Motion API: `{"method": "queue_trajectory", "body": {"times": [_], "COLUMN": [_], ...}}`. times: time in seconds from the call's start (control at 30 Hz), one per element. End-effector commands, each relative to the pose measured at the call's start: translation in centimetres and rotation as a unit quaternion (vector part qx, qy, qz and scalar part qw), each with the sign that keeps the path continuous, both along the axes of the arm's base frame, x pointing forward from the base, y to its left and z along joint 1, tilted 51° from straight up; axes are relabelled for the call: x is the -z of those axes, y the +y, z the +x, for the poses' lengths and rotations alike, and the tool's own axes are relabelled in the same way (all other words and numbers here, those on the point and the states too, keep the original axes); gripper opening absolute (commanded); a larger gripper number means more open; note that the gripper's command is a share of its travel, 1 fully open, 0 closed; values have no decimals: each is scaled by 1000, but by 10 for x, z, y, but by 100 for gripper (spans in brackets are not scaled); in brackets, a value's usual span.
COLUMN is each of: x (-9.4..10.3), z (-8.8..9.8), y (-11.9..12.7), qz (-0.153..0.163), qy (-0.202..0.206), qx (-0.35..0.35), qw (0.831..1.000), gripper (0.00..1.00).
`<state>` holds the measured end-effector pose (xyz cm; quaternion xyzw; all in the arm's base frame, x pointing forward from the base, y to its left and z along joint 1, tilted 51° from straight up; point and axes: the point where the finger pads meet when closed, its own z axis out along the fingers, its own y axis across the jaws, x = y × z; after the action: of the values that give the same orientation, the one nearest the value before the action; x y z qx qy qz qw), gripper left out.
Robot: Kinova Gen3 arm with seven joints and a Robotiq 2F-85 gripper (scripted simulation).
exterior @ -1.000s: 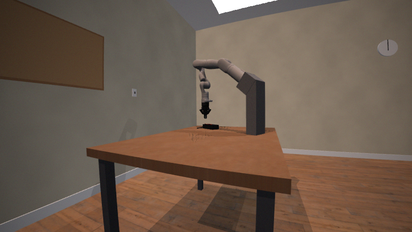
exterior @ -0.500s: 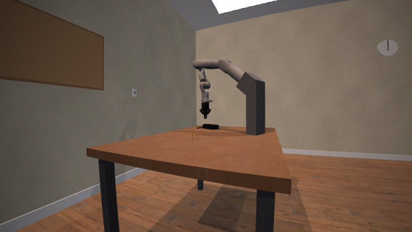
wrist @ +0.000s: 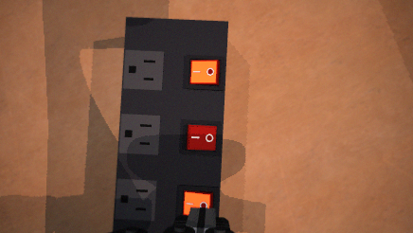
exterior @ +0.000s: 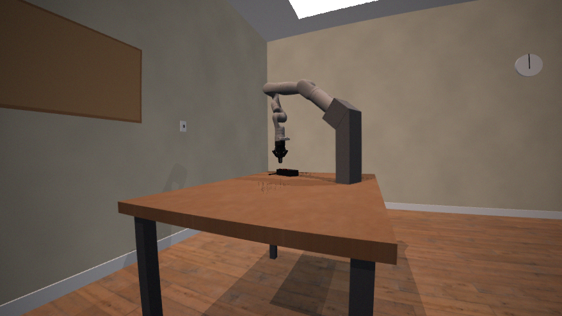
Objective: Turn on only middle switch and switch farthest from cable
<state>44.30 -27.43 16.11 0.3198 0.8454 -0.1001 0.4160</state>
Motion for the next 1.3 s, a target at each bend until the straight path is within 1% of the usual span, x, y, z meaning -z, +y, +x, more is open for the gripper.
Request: {"method": "queue_trajectory", "body": {"times": [0.0, 0.7, 1.27], "x": [2, 17, 20], "z": [5, 20, 23], "y": [-3, -13, -15], "qz": [-1, -1, -1], "qy": [-3, -2, -2], "qx": [-1, 0, 0], "qw": [1000, 1000, 1000], "gripper": [0, 0, 0]}}
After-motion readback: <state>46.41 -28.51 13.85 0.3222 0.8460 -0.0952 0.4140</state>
